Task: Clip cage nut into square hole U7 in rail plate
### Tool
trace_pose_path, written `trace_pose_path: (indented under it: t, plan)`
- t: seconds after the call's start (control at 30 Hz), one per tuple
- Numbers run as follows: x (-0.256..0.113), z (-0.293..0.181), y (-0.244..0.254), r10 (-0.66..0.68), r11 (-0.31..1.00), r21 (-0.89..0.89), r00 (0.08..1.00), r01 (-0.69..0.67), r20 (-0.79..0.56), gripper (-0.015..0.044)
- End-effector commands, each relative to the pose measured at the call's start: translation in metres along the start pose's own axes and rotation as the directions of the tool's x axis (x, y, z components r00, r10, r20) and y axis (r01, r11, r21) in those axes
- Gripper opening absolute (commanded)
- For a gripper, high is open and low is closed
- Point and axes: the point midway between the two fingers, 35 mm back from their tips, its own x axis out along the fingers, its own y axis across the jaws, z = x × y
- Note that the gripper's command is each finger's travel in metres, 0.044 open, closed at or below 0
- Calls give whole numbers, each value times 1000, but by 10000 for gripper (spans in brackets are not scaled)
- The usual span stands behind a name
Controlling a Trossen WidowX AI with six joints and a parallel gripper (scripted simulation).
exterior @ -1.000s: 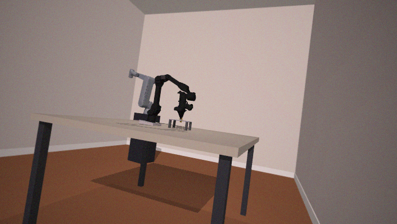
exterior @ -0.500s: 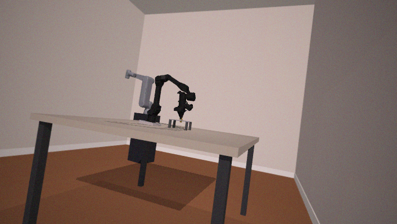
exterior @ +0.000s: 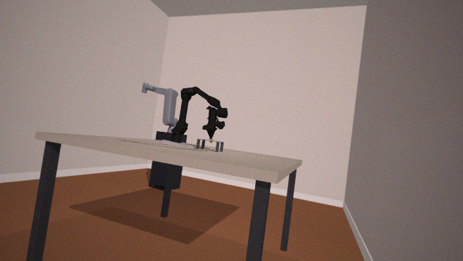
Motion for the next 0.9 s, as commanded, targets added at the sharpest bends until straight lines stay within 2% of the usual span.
trace_pose_path:
  t: [0.0, 0.87]
  plan:
    - [0, 0, 0, 12, 1000, -5, 1000, -12, 2, 33]
    - [1, 0, -2, 54, 999, -5, 999, -54, 2, 33]
